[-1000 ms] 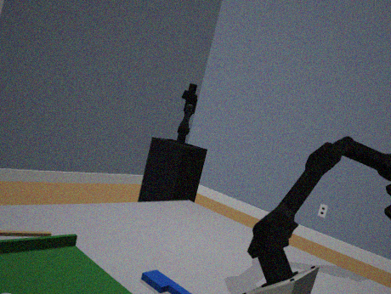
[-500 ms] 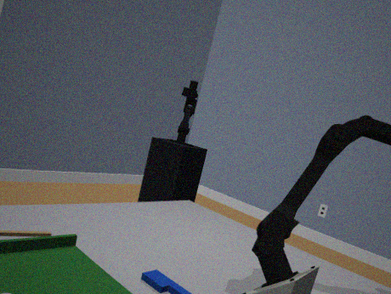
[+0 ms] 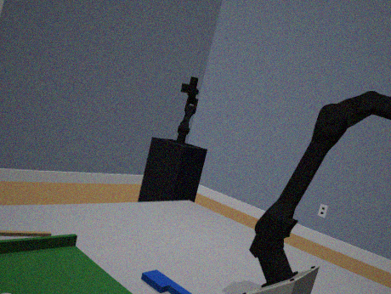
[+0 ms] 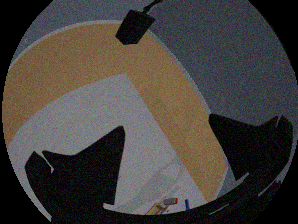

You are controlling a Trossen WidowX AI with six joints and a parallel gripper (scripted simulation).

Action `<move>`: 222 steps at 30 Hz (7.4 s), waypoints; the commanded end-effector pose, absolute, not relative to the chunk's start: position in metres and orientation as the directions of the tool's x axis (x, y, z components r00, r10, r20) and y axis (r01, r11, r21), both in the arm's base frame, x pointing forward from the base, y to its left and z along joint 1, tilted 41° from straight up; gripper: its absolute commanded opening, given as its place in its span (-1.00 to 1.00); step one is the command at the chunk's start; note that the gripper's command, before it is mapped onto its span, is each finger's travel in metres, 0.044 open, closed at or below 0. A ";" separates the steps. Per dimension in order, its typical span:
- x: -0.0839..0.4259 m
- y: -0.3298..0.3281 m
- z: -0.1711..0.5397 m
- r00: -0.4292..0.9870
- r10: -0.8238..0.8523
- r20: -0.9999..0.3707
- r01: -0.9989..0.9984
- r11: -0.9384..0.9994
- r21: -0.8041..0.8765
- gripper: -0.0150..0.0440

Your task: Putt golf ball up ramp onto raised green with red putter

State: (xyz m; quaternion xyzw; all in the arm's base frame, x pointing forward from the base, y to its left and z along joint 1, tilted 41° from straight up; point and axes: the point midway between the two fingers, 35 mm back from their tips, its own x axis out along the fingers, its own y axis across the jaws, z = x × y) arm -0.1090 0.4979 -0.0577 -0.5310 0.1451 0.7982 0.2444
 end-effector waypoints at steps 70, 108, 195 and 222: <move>0.247 0.121 -0.126 -0.082 -0.417 -0.905 -0.996 -0.004 0.092 1.00; 0.255 0.175 -0.066 -0.083 -0.410 -0.908 -0.996 -0.001 0.091 -0.49; 0.246 -0.112 0.152 -0.066 -0.651 -0.756 0.531 0.619 -0.579 -0.49; 0.231 -0.137 0.158 -0.066 -0.651 -0.756 0.531 0.618 -0.579 -0.49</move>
